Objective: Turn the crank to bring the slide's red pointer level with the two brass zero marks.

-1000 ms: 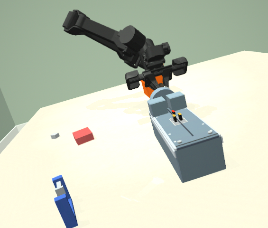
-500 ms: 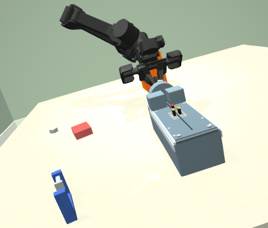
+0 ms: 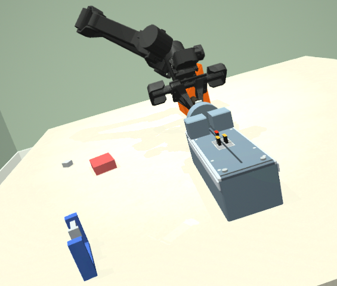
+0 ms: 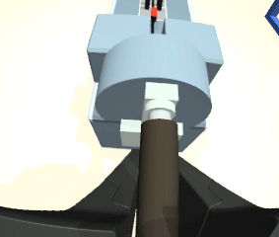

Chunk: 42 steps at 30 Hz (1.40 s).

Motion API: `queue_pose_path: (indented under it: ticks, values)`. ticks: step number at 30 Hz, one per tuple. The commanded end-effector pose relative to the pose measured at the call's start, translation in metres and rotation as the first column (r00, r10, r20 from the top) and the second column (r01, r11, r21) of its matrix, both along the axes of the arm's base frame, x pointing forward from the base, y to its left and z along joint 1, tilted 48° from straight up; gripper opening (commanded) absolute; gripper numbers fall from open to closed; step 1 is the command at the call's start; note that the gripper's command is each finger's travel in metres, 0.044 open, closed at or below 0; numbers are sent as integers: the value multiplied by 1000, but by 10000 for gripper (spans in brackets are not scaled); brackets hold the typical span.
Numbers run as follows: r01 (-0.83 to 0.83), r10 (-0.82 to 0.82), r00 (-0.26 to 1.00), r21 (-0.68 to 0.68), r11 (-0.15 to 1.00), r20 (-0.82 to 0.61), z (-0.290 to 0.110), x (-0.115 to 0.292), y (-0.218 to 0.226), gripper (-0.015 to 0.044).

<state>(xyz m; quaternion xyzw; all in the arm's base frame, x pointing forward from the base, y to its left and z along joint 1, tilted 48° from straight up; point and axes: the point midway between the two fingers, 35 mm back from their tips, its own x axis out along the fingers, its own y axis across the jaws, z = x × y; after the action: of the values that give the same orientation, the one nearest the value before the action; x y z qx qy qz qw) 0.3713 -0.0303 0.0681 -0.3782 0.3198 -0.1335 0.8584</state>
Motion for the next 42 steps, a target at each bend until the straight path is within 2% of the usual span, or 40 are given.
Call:
queue_pose_path:
  ticks: [1, 42]
  values:
    - [19, -19, 1000, -7, 1000, 16, 7, 0, -6, 0]
    - [19, -19, 1000, -8, 1000, 16, 11, 1, -21, 0]
